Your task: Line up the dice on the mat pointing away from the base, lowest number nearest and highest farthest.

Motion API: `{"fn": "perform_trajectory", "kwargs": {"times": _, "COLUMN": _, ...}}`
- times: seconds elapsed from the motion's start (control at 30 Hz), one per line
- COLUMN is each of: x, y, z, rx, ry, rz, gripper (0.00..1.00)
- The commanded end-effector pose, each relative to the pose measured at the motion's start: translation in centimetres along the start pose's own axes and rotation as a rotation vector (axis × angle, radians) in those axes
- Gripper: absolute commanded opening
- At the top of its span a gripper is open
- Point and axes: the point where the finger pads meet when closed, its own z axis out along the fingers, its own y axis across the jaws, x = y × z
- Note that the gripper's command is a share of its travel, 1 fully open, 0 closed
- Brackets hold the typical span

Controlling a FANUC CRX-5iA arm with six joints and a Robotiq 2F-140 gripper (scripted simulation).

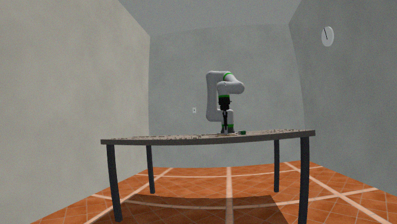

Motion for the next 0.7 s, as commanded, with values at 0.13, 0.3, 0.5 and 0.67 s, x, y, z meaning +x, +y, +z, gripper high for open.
{"fn": "perform_trajectory", "kwargs": {"times": 0.13, "x": 0.00, "y": -0.02, "z": -0.02, "rx": 0.000, "ry": 0.000, "rz": 0.000, "gripper": 0.16}}
{"fn": "perform_trajectory", "kwargs": {"times": 0.3, "x": 0.00, "y": -0.02, "z": -0.01, "rx": 0.000, "ry": 0.000, "rz": 0.000, "gripper": 0.16}}
{"fn": "perform_trajectory", "kwargs": {"times": 0.5, "x": 0.00, "y": -0.02, "z": 0.06, "rx": 0.000, "ry": 0.000, "rz": 0.000, "gripper": 0.16}}
{"fn": "perform_trajectory", "kwargs": {"times": 0.67, "x": 0.00, "y": -0.02, "z": 0.18, "rx": 0.000, "ry": 0.000, "rz": 0.000, "gripper": 0.16}}
